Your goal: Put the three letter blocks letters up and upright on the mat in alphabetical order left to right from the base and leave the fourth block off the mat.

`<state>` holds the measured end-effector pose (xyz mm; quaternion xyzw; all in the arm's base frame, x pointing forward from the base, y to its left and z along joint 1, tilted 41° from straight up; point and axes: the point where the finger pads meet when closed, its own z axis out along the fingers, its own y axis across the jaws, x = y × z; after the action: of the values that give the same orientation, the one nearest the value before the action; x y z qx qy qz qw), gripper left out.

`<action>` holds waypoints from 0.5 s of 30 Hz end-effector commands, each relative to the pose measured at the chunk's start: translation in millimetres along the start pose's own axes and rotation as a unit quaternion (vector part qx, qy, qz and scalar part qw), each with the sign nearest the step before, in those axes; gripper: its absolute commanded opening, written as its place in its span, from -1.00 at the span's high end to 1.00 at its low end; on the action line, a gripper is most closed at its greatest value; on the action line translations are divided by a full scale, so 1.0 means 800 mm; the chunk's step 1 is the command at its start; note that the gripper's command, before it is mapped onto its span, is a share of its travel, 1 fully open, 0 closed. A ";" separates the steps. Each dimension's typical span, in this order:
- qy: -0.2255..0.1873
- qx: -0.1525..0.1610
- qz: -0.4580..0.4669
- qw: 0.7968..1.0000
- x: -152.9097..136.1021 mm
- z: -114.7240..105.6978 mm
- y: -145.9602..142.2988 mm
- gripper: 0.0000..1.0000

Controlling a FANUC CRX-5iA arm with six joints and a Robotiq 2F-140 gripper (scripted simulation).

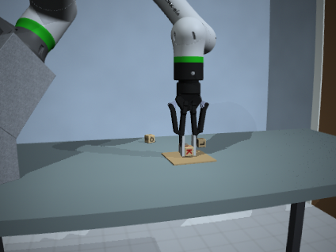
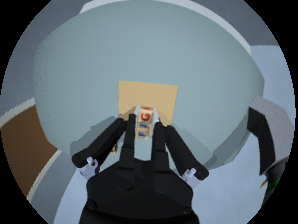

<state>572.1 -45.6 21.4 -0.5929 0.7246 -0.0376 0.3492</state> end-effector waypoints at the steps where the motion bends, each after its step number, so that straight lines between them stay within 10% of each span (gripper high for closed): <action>1: 0.000 0.000 0.000 1.000 0.000 0.000 0.000 0.68; 15: 0.000 0.000 0.000 1.000 0.000 0.002 0.000 0.68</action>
<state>572.5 -45.4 20.8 -0.5929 0.7246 -0.0376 0.3492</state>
